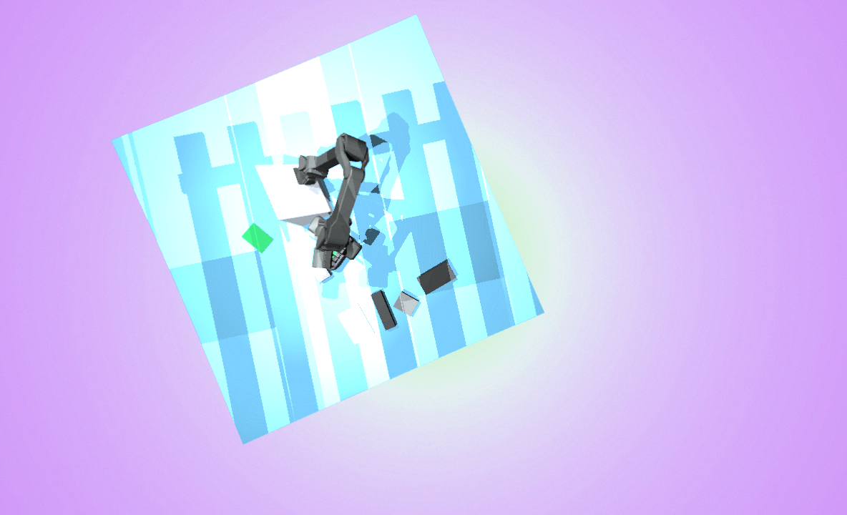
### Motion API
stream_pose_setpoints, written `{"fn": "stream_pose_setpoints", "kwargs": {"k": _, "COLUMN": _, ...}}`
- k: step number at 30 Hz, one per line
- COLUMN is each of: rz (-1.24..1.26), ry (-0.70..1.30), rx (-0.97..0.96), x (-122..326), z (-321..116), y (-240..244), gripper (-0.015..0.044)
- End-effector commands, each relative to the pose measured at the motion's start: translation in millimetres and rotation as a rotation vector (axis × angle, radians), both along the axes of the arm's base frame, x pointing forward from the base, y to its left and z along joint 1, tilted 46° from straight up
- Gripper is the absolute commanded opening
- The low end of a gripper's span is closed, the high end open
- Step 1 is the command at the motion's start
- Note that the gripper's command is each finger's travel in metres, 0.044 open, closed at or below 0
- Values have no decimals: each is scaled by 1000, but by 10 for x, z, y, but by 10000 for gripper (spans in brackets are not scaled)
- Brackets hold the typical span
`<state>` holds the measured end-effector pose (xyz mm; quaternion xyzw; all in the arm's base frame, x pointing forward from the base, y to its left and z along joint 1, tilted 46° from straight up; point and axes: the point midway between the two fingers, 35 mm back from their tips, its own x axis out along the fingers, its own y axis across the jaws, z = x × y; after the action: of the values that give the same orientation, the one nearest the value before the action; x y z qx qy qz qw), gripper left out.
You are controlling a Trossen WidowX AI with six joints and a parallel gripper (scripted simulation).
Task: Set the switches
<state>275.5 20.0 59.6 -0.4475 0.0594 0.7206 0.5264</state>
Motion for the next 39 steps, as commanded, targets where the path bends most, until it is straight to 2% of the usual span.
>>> {"fn": "stream_pose_setpoints", "kwargs": {"k": 1, "rz": -4, "ry": 2, "rx": 5, "x": 0, "z": -33, "y": 53, "gripper": 440}}
{"fn": "stream_pose_setpoints", "kwargs": {"k": 33, "rz": -3, "ry": 0, "rx": 9, "x": -29, "z": -363, "y": 399, "gripper": 440}}
{"fn": "stream_pose_setpoints", "kwargs": {"k": 37, "rz": -3, "ry": 0, "rx": 9, "x": -29, "z": -363, "y": 399, "gripper": 335}}
{"fn": "stream_pose_setpoints", "kwargs": {"k": 39, "rz": -3, "ry": 0, "rx": 9, "x": -29, "z": -363, "y": 399, "gripper": 322}}
